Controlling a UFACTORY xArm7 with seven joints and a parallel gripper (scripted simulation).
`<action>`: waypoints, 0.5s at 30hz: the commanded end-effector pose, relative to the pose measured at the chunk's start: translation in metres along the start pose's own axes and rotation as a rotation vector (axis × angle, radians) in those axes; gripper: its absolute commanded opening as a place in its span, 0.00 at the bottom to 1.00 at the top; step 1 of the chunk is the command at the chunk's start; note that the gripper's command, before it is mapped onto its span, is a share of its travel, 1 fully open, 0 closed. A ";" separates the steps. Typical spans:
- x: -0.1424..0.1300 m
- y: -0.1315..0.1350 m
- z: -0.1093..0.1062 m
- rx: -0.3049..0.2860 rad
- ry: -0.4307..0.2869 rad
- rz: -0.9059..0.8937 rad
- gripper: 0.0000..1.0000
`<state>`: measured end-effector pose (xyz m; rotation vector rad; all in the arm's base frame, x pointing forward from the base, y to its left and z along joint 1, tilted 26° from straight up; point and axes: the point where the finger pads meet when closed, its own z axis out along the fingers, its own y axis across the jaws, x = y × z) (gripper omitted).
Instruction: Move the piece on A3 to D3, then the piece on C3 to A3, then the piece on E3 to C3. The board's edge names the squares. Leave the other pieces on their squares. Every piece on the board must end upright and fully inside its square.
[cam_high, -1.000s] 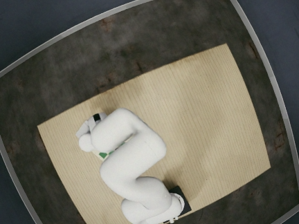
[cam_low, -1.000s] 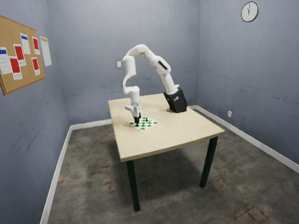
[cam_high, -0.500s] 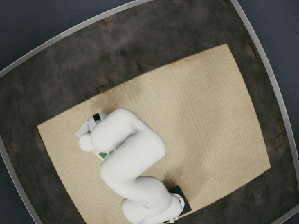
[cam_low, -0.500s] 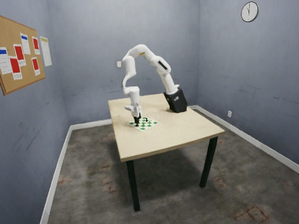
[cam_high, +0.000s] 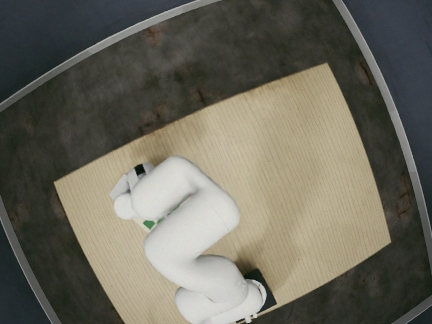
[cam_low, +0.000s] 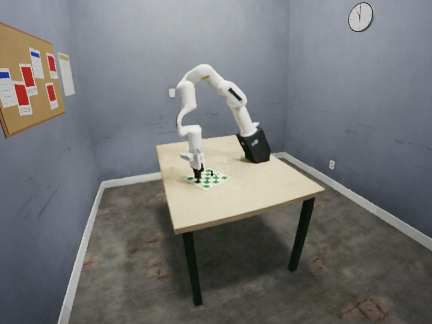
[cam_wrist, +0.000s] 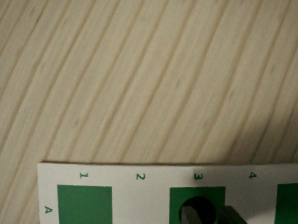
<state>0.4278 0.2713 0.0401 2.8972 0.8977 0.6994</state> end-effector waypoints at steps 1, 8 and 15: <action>0.001 0.000 -0.001 0.000 0.003 0.000 0.00; 0.001 0.000 -0.001 0.000 0.003 0.000 0.00; 0.001 0.000 -0.001 0.000 0.003 0.000 0.09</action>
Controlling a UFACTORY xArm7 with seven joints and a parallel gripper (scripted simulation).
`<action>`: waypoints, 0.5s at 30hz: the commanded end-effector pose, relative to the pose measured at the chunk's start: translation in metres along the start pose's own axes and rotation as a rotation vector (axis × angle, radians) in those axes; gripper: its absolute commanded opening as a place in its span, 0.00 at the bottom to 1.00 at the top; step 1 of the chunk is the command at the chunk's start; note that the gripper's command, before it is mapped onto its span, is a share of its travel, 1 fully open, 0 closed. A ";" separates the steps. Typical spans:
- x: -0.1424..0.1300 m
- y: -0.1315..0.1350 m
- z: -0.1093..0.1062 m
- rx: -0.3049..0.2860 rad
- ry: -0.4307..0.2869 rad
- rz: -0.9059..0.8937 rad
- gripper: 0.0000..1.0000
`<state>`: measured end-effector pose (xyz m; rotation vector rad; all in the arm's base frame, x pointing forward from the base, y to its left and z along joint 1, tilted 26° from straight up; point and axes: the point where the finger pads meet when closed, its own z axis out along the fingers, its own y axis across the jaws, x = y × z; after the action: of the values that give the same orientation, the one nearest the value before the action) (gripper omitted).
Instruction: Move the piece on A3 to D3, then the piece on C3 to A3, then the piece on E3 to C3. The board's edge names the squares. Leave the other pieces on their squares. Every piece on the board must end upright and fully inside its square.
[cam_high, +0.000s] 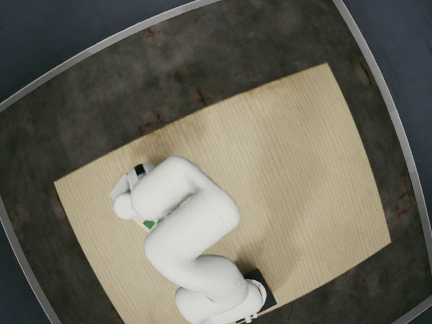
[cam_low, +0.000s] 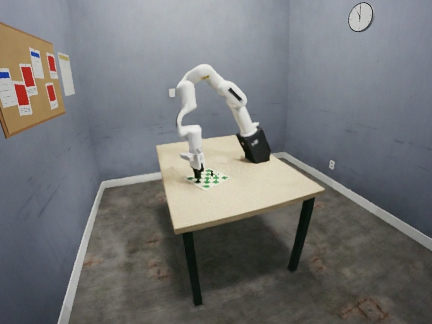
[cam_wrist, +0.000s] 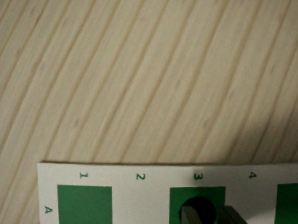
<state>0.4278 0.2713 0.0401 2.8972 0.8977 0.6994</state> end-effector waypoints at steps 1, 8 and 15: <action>0.001 0.000 -0.001 0.000 0.003 0.000 0.09; 0.001 0.000 -0.001 0.000 0.003 0.000 0.34; 0.001 0.000 -0.001 0.000 0.003 0.000 0.43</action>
<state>0.4278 0.2713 0.0401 2.8972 0.8977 0.6995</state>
